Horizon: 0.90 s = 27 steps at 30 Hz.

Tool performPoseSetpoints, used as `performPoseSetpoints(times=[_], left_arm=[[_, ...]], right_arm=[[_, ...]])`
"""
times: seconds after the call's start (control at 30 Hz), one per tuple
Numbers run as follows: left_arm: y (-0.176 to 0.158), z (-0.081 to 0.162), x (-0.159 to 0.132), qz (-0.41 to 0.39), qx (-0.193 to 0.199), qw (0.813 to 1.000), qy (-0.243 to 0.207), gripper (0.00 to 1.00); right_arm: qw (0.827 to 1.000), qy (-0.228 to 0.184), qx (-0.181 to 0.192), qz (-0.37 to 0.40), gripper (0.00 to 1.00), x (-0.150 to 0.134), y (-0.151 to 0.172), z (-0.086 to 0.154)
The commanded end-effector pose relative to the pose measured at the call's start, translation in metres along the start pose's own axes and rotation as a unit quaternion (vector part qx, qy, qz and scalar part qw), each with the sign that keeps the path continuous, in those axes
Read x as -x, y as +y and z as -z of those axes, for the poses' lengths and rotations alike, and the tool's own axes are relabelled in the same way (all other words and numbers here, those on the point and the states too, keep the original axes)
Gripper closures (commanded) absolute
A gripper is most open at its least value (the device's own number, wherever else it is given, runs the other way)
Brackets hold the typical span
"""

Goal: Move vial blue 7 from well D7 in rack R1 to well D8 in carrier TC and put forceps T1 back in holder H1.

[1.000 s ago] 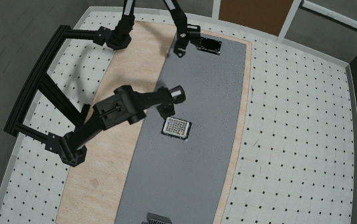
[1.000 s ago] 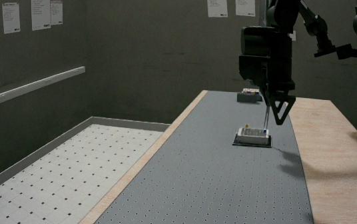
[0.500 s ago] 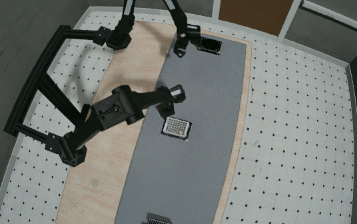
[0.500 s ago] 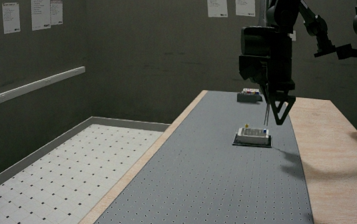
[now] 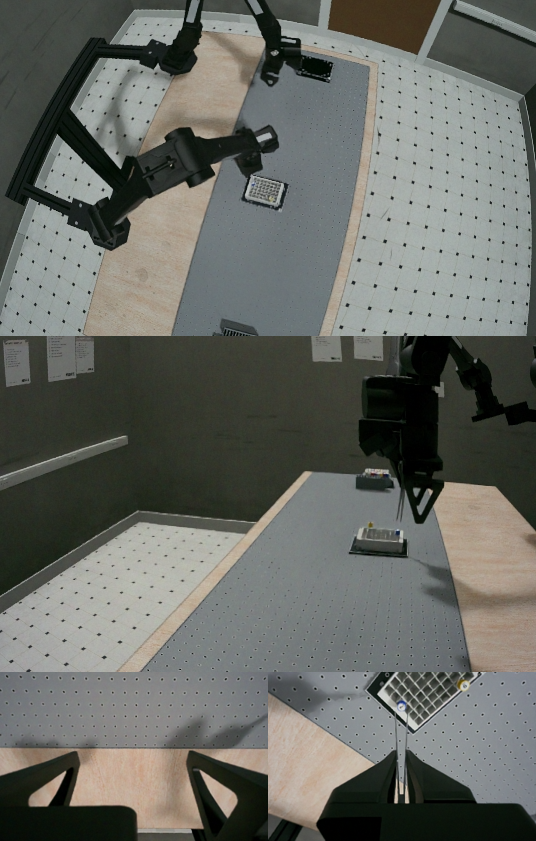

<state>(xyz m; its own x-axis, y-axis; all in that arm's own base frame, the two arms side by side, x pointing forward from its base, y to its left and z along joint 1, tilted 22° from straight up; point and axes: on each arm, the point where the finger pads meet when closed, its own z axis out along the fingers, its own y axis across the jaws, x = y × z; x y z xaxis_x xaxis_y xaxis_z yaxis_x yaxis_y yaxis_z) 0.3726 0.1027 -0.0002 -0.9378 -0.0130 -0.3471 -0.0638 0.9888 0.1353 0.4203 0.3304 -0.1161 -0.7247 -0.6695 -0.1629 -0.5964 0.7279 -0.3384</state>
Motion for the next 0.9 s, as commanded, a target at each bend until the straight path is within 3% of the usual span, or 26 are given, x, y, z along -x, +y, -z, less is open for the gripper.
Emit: performPoseSetpoints(times=[0.0, 0.87], left_arm=[[0.0008, 0.0022, 0.008, -0.004, 0.002, 1.0, -0.008, 0.0], [0.0008, 0.0022, 0.008, -0.004, 0.002, 1.0, -0.008, 0.0]], right_arm=[[1.0, -0.007, 0.003, 0.001, 0.89, 0.003, 0.005, 0.0168], [1.0, -0.004, 0.002, 0.0, 0.93, 0.0015, -0.0017, 0.014]])
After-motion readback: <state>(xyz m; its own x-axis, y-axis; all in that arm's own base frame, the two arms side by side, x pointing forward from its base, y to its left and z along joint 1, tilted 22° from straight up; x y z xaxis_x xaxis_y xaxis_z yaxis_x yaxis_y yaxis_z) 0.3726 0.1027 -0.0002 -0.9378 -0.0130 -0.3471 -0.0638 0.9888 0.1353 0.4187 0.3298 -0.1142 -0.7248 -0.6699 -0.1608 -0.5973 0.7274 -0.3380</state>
